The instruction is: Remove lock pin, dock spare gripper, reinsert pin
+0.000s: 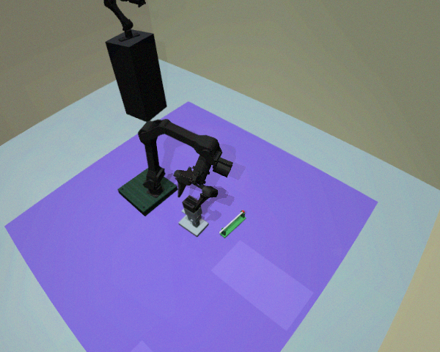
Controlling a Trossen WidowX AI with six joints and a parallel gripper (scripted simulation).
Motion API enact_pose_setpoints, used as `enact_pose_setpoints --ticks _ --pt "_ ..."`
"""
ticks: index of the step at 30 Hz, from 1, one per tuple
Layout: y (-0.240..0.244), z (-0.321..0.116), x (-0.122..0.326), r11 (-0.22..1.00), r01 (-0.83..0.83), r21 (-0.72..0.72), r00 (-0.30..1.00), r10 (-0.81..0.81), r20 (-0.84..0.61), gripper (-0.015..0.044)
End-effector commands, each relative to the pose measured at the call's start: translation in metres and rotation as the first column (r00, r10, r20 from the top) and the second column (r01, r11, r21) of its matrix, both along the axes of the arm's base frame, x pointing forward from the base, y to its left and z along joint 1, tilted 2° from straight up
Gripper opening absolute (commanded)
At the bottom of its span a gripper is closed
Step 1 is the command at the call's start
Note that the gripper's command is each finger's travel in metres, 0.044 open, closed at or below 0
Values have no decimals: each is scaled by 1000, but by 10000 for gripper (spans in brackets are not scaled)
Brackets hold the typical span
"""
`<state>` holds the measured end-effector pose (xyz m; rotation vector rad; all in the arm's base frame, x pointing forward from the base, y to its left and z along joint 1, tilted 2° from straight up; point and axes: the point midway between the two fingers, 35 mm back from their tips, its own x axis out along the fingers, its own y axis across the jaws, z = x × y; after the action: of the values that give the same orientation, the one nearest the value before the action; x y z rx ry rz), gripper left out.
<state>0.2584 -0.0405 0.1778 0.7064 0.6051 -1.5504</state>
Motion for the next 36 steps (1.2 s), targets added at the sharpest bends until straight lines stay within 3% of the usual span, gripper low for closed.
enact_pose_setpoints --ticks 1,36 --pt "-1 8 -1 1000 -3 0 1000 3 0 440" --pt "-9 60 -5 994 -107 28 988 103 113 440"
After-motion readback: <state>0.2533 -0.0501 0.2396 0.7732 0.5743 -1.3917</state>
